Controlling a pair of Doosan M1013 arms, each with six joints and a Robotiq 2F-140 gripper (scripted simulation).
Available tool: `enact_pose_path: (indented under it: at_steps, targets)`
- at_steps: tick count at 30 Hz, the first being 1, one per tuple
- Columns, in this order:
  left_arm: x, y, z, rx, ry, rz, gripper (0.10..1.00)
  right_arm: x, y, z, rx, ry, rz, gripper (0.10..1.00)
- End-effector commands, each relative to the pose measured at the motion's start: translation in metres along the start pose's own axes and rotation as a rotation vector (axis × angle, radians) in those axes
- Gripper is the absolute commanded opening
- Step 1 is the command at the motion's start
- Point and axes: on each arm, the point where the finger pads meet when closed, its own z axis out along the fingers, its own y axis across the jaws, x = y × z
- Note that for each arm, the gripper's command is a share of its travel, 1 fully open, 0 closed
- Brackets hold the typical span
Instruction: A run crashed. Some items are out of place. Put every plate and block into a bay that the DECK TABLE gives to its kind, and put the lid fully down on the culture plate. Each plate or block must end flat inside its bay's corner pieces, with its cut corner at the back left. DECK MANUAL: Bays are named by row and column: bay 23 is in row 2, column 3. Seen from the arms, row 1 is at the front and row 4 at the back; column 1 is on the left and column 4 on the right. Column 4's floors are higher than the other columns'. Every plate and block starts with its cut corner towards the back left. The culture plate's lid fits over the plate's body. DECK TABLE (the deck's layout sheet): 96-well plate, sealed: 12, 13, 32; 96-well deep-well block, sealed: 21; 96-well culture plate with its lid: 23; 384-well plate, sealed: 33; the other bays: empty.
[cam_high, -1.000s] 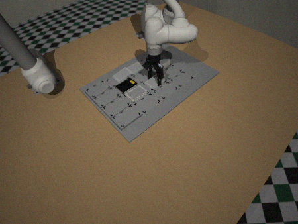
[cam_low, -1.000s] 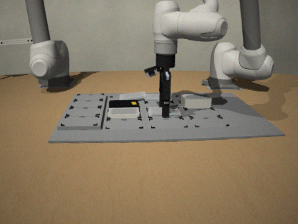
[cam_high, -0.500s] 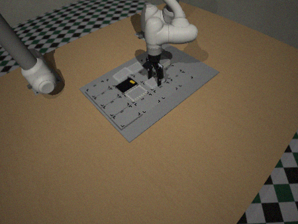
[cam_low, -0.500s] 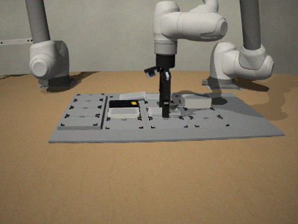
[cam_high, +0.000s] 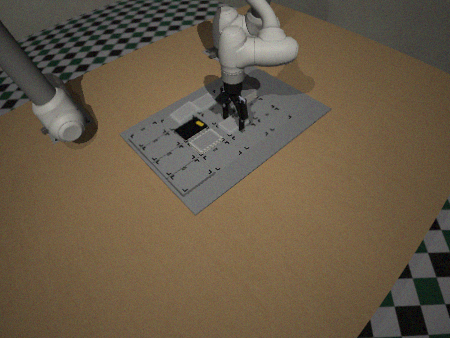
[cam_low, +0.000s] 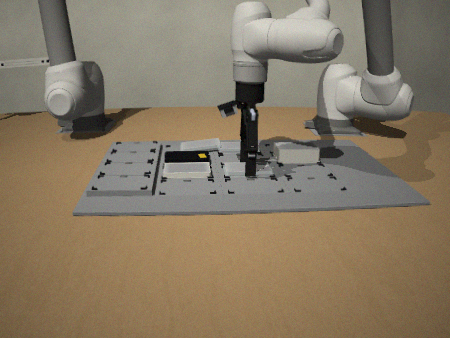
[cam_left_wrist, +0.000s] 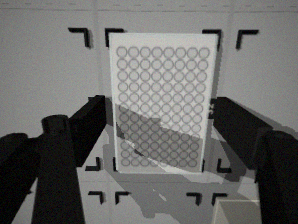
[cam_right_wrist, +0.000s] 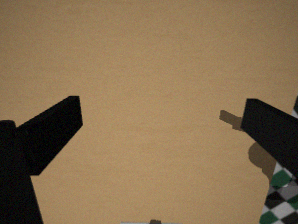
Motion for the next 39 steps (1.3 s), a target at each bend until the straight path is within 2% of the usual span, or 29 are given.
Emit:
enact_pose_path:
  at_steps: [1, 23, 39]
  targets:
    - [0.000, 0.000, -0.001, 0.001, 0.001, 0.000, 0.698, 0.000, 0.000, -0.001, 0.000, 0.001, 0.000, 1.000]
    - [0.000, 0.000, -0.001, 0.001, 0.001, 0.000, 0.698, 0.000, 0.000, -0.001, 0.000, 0.001, 0.000, 1.000]
    - [0.000, 0.000, -0.020, 0.002, 0.001, 0.000, 0.698, 0.000, 0.000, -0.001, 0.000, 0.001, 0.000, 1.000]
